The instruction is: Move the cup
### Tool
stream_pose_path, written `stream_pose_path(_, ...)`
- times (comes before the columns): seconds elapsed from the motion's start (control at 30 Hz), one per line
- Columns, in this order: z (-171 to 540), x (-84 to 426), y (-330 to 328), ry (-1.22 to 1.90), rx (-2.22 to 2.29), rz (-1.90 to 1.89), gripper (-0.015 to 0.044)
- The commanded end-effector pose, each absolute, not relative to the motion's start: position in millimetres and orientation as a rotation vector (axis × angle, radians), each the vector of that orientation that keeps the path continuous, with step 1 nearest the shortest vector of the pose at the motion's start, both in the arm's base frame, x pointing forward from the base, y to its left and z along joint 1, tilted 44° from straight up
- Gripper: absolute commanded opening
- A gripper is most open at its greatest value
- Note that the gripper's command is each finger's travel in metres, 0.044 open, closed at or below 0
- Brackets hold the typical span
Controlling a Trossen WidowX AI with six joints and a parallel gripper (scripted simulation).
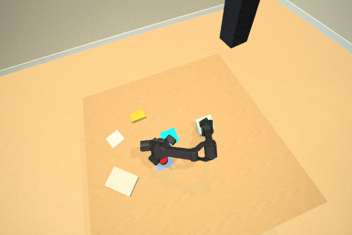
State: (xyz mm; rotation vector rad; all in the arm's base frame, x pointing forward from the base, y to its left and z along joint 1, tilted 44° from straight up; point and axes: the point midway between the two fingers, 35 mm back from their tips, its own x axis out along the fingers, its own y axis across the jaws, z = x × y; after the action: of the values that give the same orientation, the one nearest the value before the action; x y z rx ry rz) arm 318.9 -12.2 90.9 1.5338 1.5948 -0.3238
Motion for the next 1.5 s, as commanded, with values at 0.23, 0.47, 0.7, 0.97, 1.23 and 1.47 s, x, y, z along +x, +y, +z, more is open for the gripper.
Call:
stream_pose_path(0.23,78,321,1,1.600,1.540,-0.324,0.0148)
stream_pose_path(0.47,69,322,9,1.600,1.541,-0.324,0.0148)
stream_pose_path(0.7,62,323,17,1.601,1.542,-0.322,0.0148)
stream_pose_path(0.97,54,324,24,1.601,1.543,-0.321,0.0148)
stream_pose_path(1.23,56,324,22,1.598,1.536,-0.320,0.0049)
stream_pose_path(1.47,56,324,22,1.598,1.536,-0.320,0.0002)
